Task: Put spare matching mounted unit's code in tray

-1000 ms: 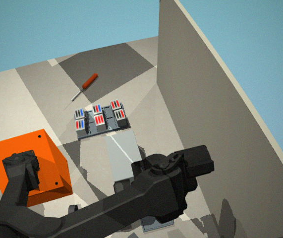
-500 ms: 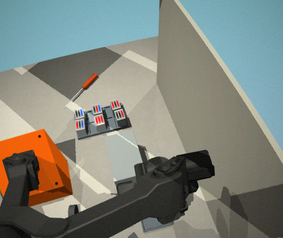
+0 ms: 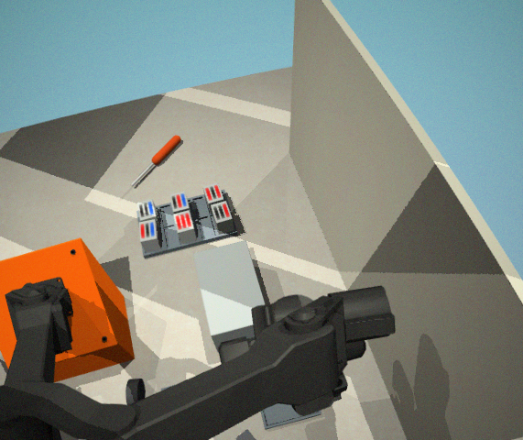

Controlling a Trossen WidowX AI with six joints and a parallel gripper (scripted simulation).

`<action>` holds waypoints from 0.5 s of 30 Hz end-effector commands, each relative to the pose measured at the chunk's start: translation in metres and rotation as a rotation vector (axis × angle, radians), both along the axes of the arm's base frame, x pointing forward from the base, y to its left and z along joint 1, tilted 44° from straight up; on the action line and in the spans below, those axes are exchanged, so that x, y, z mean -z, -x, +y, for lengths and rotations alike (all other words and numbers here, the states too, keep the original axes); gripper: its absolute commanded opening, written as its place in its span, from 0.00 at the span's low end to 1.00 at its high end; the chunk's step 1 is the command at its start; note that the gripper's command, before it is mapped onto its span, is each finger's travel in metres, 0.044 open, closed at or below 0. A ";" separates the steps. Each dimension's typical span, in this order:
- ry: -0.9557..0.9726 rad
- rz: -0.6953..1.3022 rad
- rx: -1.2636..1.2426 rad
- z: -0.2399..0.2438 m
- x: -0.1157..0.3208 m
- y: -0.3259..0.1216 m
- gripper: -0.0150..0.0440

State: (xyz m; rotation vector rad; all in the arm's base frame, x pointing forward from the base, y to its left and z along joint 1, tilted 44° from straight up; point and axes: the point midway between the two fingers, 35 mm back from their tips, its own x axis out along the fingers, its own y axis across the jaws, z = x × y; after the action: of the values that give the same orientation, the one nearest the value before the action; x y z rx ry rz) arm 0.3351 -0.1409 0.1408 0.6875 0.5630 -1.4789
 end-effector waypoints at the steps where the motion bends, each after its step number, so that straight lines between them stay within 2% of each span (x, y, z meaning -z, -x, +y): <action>1: -0.004 0.006 -0.006 -0.002 0.006 0.000 0.25; 15: -0.005 0.006 -0.006 -0.012 0.016 -0.002 0.25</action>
State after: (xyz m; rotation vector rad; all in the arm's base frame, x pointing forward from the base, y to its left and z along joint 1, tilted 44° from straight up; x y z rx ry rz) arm 0.3372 -0.1520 0.1291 0.6886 0.5636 -1.4790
